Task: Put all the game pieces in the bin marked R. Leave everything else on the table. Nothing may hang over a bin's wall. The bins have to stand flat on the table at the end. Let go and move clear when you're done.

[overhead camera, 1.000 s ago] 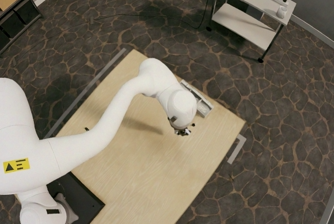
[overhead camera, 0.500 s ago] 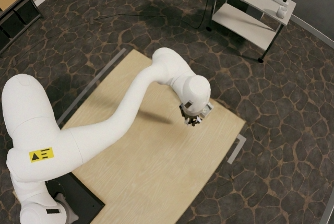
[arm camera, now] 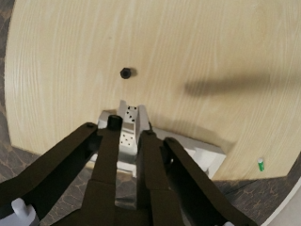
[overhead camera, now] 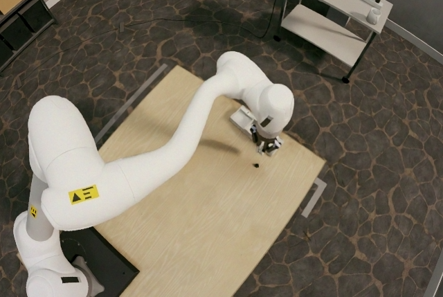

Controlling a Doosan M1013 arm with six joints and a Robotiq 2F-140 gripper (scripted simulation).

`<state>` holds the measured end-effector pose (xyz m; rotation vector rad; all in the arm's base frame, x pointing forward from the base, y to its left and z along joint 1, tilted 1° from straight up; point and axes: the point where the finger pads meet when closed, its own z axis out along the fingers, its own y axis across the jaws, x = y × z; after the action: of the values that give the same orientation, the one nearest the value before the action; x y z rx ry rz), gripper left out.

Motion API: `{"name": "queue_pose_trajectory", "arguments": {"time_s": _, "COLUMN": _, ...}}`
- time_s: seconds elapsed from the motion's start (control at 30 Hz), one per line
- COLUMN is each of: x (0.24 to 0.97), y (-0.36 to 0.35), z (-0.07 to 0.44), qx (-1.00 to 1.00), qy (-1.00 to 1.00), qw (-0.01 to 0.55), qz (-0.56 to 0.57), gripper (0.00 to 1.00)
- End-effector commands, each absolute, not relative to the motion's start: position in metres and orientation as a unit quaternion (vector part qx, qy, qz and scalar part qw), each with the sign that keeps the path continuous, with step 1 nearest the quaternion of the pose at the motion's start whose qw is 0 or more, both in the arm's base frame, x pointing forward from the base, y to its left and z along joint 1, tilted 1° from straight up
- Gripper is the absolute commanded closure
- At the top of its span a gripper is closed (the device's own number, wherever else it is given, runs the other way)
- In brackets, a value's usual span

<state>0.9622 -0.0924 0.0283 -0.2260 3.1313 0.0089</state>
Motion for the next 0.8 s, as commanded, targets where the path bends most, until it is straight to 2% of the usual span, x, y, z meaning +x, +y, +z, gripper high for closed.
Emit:
{"name": "queue_pose_trajectory", "arguments": {"time_s": 0.0, "x": 0.99, "y": -0.092, "z": 0.03, "qx": -0.15, "qy": 0.989, "qw": 0.001, "qz": 0.004, "gripper": 0.84}}
{"name": "queue_pose_trajectory", "arguments": {"time_s": 0.33, "x": 1.033, "y": -0.09, "z": 0.03, "qx": -0.299, "qy": 0.954, "qw": 0.004, "qz": 0.002, "gripper": 0.84}}
{"name": "queue_pose_trajectory", "arguments": {"time_s": 0.77, "x": 1.034, "y": -0.09, "z": 0.03, "qx": -0.489, "qy": 0.872, "qw": 0.003, "qz": -0.001, "gripper": 0.84}}
